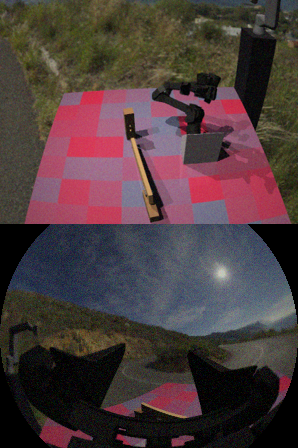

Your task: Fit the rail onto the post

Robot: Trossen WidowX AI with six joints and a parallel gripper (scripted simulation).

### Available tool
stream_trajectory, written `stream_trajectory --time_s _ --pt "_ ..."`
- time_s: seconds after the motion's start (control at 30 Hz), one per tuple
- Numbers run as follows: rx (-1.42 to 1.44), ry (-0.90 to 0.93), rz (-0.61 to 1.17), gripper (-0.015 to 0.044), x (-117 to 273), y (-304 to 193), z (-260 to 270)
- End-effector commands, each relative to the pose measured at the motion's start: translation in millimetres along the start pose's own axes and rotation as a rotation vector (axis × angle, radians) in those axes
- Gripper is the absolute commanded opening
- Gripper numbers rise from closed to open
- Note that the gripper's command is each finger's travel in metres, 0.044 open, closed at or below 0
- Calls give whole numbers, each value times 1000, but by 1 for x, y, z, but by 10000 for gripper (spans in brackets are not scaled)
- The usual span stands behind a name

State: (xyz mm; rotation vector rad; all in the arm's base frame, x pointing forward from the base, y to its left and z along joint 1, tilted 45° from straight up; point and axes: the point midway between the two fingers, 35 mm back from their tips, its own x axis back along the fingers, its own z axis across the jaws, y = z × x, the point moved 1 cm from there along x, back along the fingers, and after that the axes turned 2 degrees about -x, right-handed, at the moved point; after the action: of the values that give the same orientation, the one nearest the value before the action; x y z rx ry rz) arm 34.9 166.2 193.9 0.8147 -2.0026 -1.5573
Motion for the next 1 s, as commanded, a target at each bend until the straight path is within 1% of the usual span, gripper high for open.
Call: stream_trajectory --time_s 0.0,0.03,0.23,0.37,0.53,0.77,0.97 --pt "10 -5 3 426 -1 0 0" --pt "41 -18 13 440 -3 0 -1" --pt "392 -158 185 440 -33 -5 -10" --pt "613 -220 357 440 -57 -15 -20" --pt "851 -242 622 440 -88 -35 -38" --pt "1089 -166 1074 440 -125 -83 -82" --pt "1153 26 1493 440 -138 -141 -134"
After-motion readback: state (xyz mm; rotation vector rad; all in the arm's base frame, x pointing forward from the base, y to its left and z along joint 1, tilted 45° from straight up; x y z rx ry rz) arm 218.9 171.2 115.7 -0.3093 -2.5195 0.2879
